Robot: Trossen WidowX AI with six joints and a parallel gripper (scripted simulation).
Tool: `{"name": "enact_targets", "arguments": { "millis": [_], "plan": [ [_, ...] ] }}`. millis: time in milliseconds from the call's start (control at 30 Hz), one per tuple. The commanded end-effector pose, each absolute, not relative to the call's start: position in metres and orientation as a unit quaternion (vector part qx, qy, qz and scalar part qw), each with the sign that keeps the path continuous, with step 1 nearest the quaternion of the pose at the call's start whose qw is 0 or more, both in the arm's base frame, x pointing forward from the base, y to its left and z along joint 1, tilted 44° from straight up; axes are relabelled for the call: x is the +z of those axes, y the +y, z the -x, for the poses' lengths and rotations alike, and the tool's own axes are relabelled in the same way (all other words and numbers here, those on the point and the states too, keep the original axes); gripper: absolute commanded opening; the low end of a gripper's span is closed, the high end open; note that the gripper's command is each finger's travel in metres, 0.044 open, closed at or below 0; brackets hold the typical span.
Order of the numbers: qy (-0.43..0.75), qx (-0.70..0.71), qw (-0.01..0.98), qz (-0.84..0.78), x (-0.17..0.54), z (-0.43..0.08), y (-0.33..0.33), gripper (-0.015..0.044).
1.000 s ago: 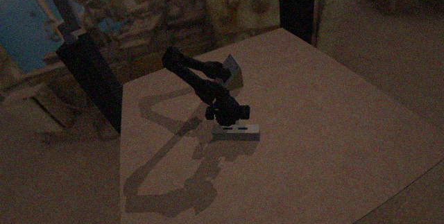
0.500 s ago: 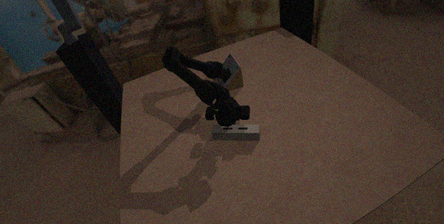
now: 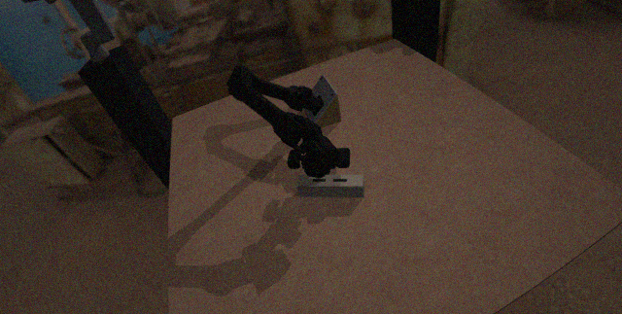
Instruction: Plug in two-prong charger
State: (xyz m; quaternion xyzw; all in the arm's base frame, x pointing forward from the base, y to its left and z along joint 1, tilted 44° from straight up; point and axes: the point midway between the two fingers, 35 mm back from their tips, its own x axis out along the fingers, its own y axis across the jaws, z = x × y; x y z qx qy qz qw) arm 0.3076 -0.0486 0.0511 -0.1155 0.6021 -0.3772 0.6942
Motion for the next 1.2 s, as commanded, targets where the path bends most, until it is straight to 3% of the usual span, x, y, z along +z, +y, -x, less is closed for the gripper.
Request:
{"name": "enact_targets", "arguments": {
  "millis": [0,1167],
  "plan": [
    [0.598,-0.378,0.697,0.115,0.054,-0.312,-0.050,0.0000],
    [0.597,-0.378,0.698,0.115,0.058,-0.325,-0.054,0.0000]
  ]
}}
